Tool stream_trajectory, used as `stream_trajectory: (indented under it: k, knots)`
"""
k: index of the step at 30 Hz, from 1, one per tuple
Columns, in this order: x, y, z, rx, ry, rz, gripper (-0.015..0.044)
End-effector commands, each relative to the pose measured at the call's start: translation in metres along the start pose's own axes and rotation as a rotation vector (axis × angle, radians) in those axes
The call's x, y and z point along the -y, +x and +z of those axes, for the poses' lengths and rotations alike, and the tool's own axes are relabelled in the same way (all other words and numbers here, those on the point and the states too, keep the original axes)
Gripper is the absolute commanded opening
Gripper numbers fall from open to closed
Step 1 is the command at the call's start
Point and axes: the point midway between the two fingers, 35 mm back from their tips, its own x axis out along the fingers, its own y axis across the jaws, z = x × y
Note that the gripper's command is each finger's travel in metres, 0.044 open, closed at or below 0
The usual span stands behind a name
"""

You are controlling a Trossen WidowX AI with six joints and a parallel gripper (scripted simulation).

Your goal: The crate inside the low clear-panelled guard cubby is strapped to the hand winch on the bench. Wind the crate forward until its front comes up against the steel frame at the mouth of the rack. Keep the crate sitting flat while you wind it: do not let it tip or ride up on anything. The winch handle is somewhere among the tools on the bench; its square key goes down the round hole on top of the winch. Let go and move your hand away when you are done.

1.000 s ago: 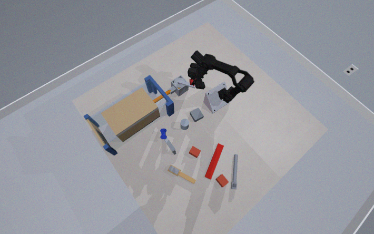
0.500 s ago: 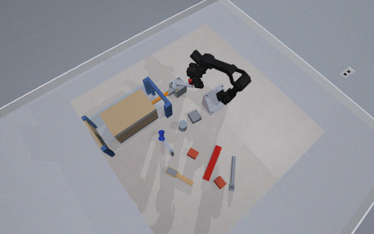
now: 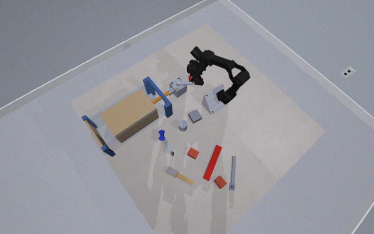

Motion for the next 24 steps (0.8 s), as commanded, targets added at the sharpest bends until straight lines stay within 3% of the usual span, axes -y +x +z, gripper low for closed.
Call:
stream_trajectory:
  k: [1,24]
  knots:
    - [0.014,0.000,-0.003,-0.016,-0.002,-0.028,0.0000]
    - [0.043,0.001,0.003,-0.016,-0.003,-0.030,0.0000]
